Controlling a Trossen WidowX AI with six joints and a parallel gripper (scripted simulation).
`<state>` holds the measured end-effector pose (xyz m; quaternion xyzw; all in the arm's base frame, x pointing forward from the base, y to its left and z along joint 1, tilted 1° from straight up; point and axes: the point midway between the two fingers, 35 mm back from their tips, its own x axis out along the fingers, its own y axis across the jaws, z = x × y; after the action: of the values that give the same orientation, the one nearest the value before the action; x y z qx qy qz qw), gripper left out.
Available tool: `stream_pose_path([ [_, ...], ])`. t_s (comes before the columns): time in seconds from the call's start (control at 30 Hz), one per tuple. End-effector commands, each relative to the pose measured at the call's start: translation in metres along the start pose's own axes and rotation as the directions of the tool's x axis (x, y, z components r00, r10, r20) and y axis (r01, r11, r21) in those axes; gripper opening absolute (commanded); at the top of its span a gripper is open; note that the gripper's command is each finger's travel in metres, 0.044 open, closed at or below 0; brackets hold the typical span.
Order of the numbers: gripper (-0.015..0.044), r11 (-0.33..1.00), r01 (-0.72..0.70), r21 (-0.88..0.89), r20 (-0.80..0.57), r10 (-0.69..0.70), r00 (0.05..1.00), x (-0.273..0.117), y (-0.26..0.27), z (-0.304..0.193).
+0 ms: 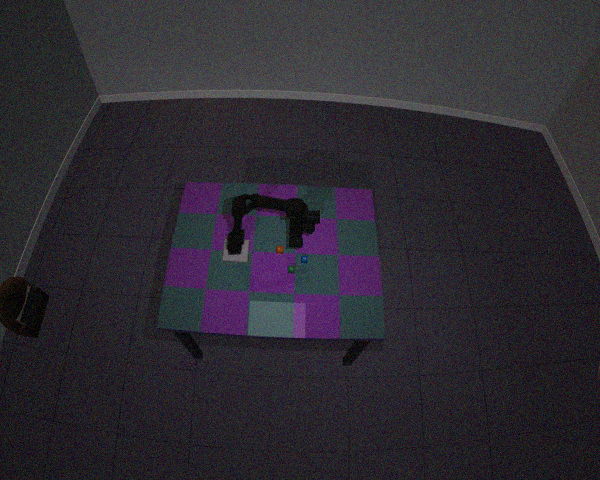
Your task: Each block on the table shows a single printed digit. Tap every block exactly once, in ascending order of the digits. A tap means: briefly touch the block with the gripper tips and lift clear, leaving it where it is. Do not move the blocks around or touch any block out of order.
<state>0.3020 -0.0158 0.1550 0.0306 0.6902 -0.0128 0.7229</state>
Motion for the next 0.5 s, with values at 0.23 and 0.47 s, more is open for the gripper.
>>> stream_pose_path([
  [0.23,0.002,0.999,0.021,0.038,0.0,-0.021,1.0,0.005,0.067,-0.012],
  [0.47,0.002,0.999,0.021,0.038,0.0,-0.021,1.0,0.081,0.066,-0.012],
])
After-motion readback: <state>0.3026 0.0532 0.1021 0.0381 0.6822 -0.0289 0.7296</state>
